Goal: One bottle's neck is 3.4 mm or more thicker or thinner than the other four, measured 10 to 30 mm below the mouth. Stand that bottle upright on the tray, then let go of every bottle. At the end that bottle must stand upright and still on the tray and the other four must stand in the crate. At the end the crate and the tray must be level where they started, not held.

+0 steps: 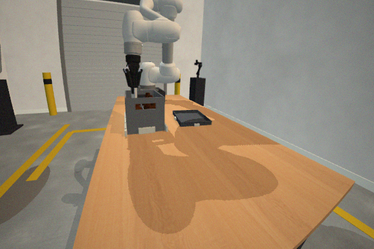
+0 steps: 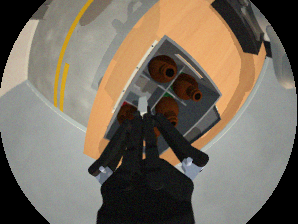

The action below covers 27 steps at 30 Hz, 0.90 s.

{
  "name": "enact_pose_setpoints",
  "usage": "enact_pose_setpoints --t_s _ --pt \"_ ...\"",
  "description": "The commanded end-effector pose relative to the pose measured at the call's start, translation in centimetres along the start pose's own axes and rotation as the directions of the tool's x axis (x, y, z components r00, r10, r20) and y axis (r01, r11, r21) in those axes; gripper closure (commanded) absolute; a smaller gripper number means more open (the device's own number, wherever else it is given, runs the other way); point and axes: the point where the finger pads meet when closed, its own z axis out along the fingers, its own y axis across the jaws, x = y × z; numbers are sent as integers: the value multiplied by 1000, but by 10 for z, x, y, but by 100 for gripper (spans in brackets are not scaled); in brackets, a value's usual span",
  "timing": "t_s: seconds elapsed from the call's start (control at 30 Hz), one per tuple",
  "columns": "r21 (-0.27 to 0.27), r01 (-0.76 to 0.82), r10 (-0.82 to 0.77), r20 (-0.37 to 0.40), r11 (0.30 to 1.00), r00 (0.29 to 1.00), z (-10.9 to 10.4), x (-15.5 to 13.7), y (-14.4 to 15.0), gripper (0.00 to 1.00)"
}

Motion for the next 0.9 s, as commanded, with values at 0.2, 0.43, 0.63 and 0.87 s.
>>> enact_pose_setpoints --t_s 0.2,0.43,0.63,0.87 --pt "-1 -3 3 -4 1000 1000 3 4 0 100" --pt "-1 -3 3 -4 1000 1000 3 4 0 100" --pt "-1 -3 3 -4 1000 1000 3 4 0 100" --pt "-1 -3 3 -4 1000 1000 3 4 0 62"
